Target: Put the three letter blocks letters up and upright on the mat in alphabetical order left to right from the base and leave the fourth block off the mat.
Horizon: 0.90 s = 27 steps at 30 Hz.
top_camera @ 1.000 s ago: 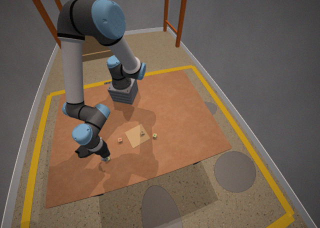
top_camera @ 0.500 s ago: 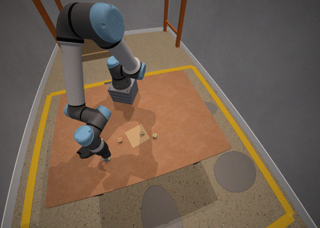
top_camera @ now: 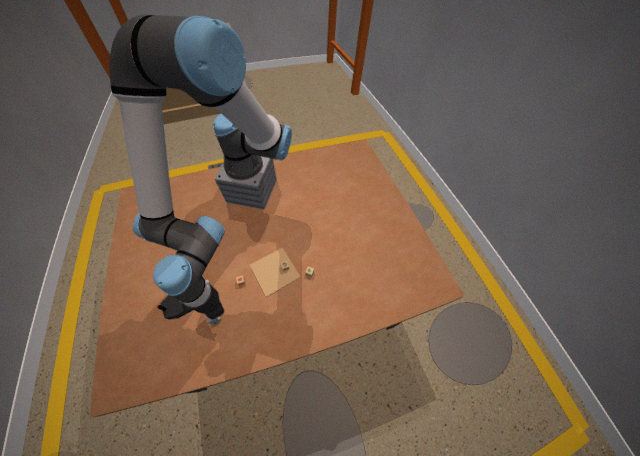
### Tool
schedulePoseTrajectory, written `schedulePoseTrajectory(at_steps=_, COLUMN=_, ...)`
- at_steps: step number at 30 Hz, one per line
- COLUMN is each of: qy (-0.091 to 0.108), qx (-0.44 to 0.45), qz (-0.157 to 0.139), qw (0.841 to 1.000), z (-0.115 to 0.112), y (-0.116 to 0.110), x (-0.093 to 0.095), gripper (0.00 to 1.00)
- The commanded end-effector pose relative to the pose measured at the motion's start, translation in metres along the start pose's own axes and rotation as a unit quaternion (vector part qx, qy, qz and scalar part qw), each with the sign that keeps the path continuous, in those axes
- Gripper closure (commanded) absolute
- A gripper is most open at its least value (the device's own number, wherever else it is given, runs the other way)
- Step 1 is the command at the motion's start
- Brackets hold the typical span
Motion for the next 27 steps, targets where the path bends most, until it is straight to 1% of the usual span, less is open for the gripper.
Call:
schedulePoseTrajectory(at_steps=1, qy=0.000, qx=0.000, qz=0.001, qw=1.000, z=0.000, y=0.000, x=0.004, gripper=0.00)
schedulePoseTrajectory(at_steps=13, qy=0.000, qx=0.000, qz=0.001, qw=1.000, z=0.000, y=0.000, x=0.013, gripper=0.00)
schedulePoseTrajectory(at_steps=27, qy=0.000, qx=0.000, qz=0.001, qw=1.000, z=0.000, y=0.000, x=0.014, gripper=0.00)
Point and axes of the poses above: the point where the finger pads meet when closed, its own x axis out along the fingers, its own z axis across the jaws, y = z × x, the point moved 5 cm from there along -x, back along the fingers, and after that the axes turned 15 degrees about -x, right-handed, at the moved point
